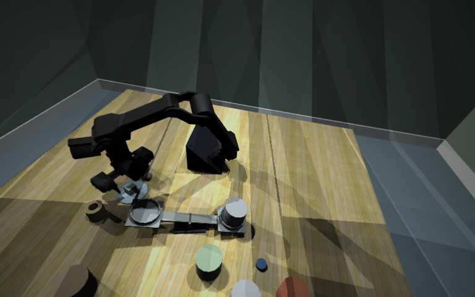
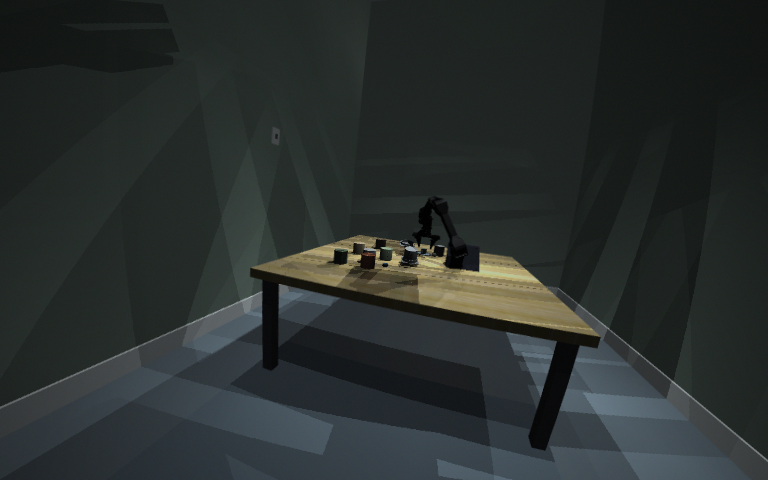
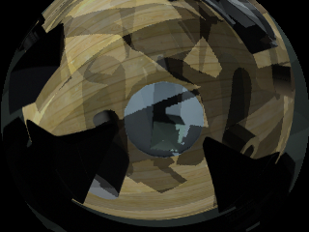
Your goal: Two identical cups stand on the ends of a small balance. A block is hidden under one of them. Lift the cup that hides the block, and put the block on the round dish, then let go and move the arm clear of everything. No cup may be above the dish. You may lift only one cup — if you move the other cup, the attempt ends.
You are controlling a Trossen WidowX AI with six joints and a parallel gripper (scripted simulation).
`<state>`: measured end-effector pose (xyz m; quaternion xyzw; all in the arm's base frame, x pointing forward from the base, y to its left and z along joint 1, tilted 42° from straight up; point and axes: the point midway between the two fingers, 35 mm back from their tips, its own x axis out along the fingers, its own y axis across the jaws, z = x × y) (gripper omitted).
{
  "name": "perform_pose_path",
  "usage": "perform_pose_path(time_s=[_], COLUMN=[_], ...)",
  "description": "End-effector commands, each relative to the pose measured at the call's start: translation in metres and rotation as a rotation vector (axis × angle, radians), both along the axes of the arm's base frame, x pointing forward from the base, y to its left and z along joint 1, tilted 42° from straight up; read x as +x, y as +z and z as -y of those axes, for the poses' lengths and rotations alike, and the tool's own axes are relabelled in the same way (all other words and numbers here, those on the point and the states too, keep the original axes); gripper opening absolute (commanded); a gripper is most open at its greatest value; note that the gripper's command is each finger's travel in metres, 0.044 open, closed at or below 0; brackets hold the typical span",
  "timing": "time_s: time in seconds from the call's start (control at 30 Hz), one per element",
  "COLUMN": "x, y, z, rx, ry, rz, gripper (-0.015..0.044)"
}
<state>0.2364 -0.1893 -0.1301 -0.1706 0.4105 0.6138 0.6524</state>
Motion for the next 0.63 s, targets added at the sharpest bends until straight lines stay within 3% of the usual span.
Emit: perform_pose_path(time_s=[0.0, 0.13, 0.3, 0.6], x=[0.004, 0.004, 0.004, 0.004], y=[0.024, 0.025, 0.057, 0.059], z=[0.023, 0.024, 0.050, 0.051], rx=[-0.023, -0.023, -0.022, -0.022], ry=[-0.005, -0.005, -0.014, -0.015], rz=[0.019, 0.019, 0.018, 0.017], gripper=[0.0440, 0.0440, 0.0440, 0.0440])
